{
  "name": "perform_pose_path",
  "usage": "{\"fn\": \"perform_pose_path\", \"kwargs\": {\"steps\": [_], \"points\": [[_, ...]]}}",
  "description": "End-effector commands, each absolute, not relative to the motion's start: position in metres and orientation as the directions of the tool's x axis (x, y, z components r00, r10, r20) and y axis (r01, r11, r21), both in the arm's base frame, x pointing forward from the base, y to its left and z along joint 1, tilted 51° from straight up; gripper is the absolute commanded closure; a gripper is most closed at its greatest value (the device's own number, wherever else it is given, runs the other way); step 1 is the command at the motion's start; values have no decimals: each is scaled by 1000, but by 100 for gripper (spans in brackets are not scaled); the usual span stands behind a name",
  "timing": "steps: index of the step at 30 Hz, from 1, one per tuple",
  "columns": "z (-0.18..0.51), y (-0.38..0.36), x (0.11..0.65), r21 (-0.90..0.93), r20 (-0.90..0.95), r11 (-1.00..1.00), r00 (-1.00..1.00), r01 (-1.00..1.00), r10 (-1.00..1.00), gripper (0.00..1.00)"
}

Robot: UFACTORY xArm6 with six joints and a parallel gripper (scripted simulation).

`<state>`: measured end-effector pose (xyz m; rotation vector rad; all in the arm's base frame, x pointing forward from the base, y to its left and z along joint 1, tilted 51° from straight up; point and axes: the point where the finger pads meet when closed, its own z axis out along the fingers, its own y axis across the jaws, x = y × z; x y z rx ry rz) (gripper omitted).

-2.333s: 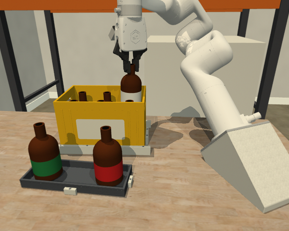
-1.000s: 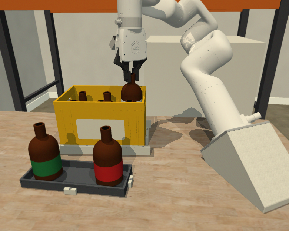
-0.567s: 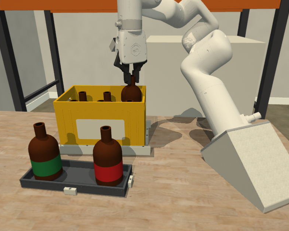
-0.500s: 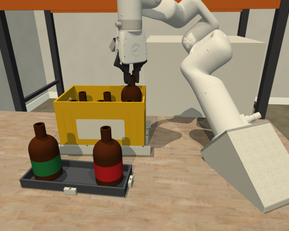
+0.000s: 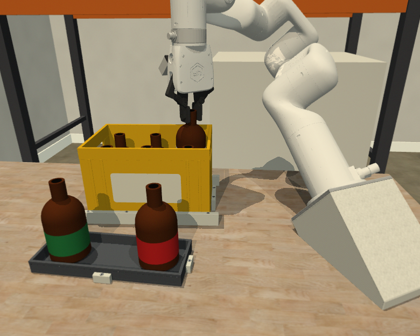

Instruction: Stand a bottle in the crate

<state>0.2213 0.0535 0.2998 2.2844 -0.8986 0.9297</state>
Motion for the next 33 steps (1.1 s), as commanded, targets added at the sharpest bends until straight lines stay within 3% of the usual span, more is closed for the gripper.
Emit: {"fn": "perform_pose_path", "kwargs": {"steps": [1, 33], "points": [[300, 54, 222, 202, 745, -651, 546, -732, -383, 100], [286, 40, 231, 202, 745, -651, 546, -732, -383, 100]]}}
